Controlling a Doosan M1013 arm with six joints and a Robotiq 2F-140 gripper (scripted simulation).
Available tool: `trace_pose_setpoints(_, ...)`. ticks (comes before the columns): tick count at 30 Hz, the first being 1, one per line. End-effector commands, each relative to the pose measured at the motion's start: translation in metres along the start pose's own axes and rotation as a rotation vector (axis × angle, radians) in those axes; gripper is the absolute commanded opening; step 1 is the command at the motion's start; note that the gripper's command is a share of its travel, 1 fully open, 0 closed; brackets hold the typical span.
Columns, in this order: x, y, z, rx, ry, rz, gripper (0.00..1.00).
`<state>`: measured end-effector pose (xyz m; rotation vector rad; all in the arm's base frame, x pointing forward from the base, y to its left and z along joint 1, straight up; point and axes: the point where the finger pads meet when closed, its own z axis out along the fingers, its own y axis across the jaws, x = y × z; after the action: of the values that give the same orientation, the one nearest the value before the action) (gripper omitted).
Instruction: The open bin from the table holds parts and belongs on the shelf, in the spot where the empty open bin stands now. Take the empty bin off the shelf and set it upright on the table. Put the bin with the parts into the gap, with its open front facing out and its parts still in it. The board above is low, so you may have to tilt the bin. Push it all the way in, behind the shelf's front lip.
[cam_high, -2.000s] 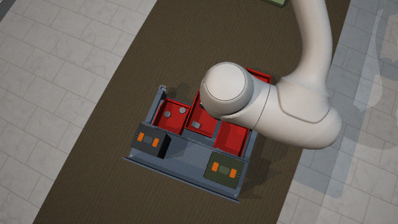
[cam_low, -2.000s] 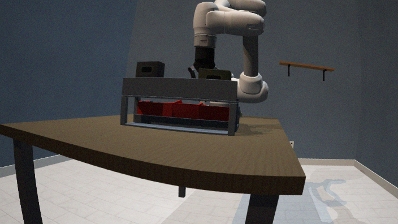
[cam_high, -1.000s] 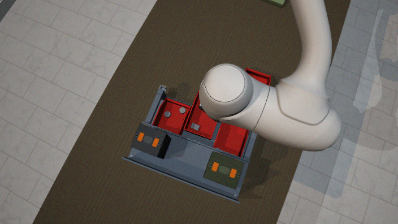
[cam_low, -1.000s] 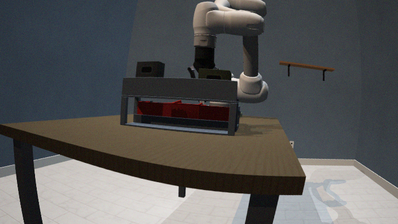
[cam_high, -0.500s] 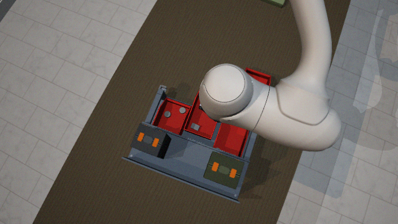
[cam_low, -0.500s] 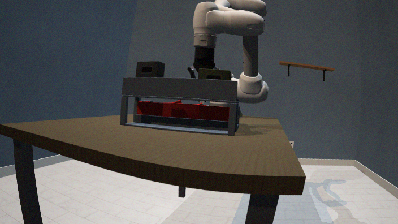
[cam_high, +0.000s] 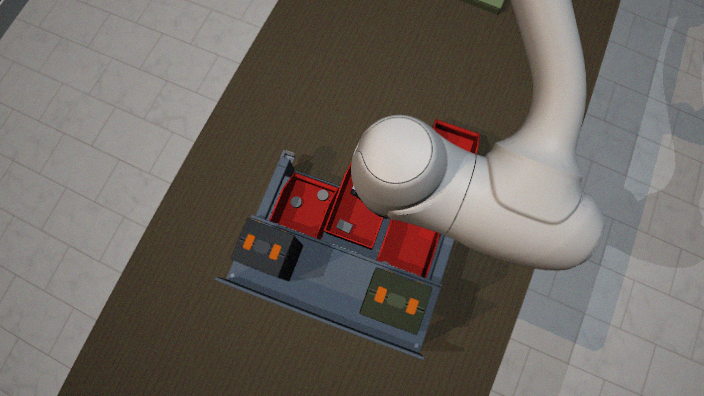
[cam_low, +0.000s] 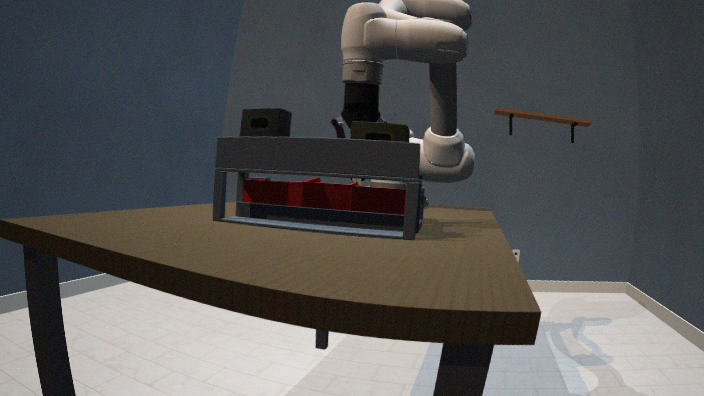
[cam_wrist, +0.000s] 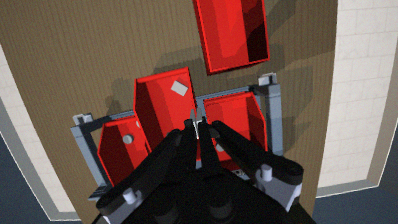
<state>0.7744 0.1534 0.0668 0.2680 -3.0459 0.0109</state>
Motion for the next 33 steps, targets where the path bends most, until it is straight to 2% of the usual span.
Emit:
trace_pose_setpoints(1, -0.002, 0.0, 0.0, 0.0, -0.002, 0.0, 0.1)
trace_pose_setpoints(33, -0.014, 0.0, -0.001, 0.0, -0.012, 0.0, 0.1)
